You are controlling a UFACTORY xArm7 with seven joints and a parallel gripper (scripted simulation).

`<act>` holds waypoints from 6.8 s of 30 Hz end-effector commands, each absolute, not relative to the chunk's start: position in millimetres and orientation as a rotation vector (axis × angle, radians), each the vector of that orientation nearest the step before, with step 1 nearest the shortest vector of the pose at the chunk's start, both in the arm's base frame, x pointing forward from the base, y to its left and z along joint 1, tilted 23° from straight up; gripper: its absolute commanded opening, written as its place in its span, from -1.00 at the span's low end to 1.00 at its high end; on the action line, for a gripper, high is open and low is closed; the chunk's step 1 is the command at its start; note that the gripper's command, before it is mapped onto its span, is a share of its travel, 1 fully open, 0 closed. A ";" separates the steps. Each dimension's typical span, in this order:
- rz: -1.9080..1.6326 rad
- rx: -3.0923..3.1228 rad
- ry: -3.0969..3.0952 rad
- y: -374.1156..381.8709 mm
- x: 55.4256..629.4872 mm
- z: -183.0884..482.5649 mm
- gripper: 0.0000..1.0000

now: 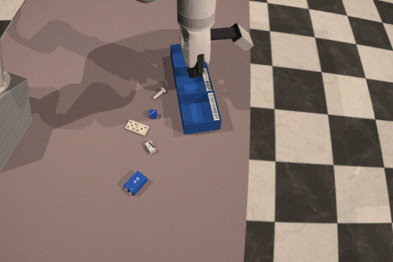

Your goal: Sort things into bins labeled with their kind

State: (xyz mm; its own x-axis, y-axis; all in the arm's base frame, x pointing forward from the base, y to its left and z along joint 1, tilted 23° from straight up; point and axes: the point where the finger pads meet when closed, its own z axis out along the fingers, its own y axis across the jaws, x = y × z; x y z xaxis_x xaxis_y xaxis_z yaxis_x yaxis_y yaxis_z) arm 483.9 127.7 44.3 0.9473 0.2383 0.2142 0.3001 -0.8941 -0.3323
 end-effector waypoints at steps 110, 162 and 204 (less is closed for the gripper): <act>-0.241 -2.734 -0.393 174.7 467.5 70.1 -0.85; -0.241 -2.734 -0.393 220.8 464.5 31.8 -0.85; -0.241 -2.734 -0.393 213.7 462.4 48.9 -0.85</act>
State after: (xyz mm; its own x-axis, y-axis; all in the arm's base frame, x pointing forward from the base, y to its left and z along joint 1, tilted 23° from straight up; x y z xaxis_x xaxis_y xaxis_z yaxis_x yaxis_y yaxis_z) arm 461.3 215.4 44.5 0.9469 0.2401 0.2137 0.3016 -0.8934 -0.3330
